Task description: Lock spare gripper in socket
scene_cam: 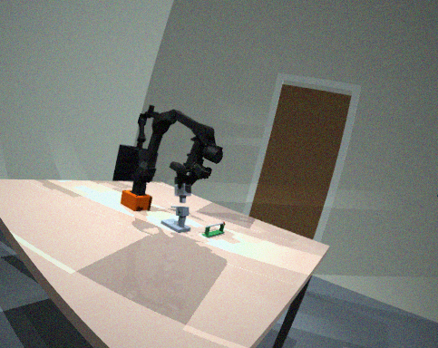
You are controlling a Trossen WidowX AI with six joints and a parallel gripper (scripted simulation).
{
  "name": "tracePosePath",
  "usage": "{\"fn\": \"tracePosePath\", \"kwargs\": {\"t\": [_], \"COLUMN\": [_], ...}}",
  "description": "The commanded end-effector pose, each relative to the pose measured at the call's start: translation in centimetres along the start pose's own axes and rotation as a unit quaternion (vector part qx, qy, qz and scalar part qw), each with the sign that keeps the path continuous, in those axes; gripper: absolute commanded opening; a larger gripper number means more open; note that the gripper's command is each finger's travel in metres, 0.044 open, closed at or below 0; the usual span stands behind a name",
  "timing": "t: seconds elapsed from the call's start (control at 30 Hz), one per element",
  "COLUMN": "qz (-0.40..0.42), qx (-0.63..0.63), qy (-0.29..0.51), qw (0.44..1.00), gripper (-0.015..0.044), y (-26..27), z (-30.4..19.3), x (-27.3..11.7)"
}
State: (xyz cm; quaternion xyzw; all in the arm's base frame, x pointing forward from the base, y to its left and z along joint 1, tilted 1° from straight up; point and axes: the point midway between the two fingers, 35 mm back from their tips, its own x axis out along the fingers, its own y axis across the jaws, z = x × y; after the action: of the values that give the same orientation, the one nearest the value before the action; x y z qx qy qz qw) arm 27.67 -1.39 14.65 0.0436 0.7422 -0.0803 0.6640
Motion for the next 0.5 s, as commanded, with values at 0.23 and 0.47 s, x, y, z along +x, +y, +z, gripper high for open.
{"fn": "tracePosePath", "kwargs": {"t": [0.23, 0.47], "qz": [0.007, 0.021], "qx": [-0.019, -0.045], "qy": [0.039, 0.050], "qw": [0.999, 0.998], "gripper": [0.0000, 0.0000], "y": [0.71, 0.87], "z": [-1.38, -0.94], "x": [-1.61, -0.72]}}
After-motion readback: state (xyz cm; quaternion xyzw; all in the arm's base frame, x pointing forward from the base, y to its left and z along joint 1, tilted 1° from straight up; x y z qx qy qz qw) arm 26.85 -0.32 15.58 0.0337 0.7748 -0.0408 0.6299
